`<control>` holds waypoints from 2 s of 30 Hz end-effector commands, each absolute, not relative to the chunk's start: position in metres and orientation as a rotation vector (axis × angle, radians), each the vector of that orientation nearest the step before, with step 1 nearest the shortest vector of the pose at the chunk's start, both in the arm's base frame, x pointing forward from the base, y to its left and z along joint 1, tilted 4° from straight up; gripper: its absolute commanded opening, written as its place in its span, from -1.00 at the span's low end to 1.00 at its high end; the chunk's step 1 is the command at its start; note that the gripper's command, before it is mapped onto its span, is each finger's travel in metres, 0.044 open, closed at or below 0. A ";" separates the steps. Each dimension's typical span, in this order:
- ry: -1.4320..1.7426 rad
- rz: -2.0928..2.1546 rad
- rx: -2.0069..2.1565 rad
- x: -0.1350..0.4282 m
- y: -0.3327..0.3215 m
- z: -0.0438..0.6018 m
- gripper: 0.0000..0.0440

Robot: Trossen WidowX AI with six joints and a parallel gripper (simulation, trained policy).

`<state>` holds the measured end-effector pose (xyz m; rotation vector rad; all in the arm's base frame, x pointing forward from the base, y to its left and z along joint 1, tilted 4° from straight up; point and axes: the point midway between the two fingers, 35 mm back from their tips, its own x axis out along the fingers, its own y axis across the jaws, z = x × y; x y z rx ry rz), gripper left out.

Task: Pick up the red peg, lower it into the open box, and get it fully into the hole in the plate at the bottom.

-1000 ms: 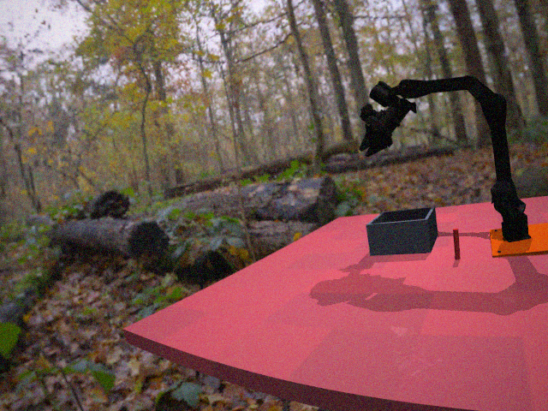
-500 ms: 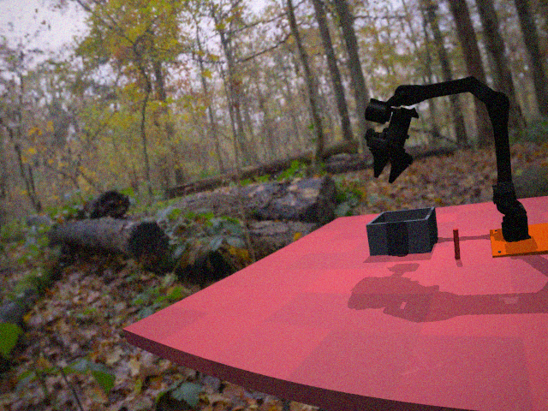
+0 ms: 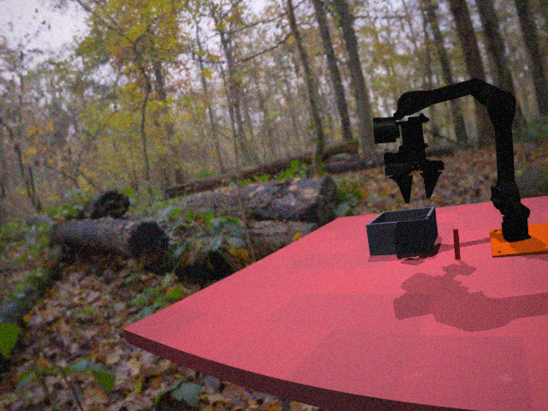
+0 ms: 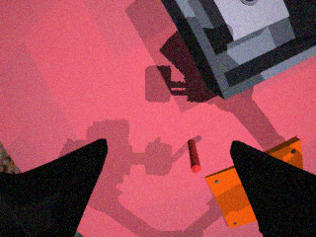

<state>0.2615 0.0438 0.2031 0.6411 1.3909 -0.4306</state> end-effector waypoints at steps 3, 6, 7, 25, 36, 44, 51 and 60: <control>1.446 -0.553 0.641 0.239 0.058 0.185 1.00; 1.466 -0.615 0.637 0.228 0.068 0.174 1.00; 1.470 -0.634 0.634 0.224 0.071 0.170 1.00; 1.397 -0.768 0.582 0.199 0.100 0.086 0.97; 1.377 -0.765 0.521 0.193 0.096 0.052 0.36; 1.391 -0.795 0.497 0.191 0.091 0.046 -0.59; 1.342 -0.804 0.457 0.199 0.080 0.063 -0.95; 1.224 -0.819 0.478 0.217 0.061 0.117 -1.00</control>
